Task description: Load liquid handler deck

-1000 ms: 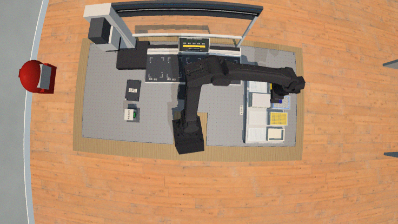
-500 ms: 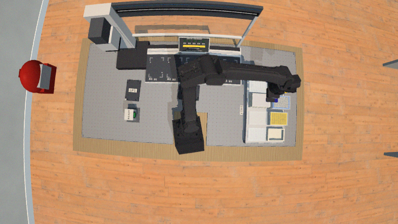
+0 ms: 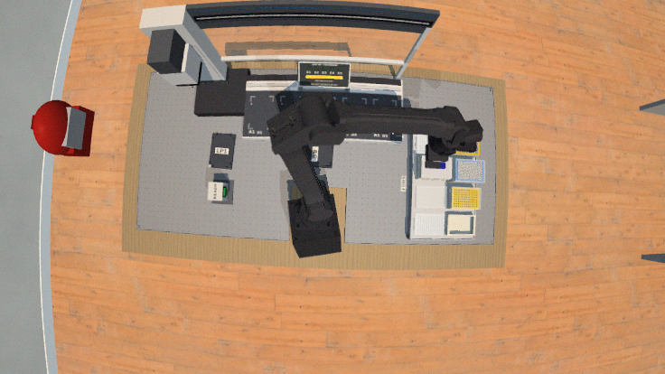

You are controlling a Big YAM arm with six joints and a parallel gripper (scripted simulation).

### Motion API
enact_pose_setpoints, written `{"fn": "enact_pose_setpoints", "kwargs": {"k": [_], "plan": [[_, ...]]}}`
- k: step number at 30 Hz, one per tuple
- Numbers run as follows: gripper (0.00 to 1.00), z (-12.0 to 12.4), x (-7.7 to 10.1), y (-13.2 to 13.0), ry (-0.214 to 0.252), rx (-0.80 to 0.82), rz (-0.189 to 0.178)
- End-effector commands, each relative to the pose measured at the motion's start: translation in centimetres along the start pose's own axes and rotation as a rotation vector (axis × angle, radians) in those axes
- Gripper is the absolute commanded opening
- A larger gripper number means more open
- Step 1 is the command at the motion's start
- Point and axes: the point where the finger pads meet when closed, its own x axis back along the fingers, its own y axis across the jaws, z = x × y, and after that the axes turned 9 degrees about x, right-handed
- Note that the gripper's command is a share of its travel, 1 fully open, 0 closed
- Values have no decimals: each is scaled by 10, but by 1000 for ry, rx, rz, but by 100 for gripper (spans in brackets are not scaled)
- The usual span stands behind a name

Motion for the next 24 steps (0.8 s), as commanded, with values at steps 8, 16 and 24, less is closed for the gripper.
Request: {"fn": "enact_pose_setpoints", "kwargs": {"k": [8, 16, 24], "plan": [[100, 46, 9, 14, -34, 2, -3], [100, 54, 0, 7, -7, -23, 2], [100, 34, 16, 58, -48, 8, -9]]}}
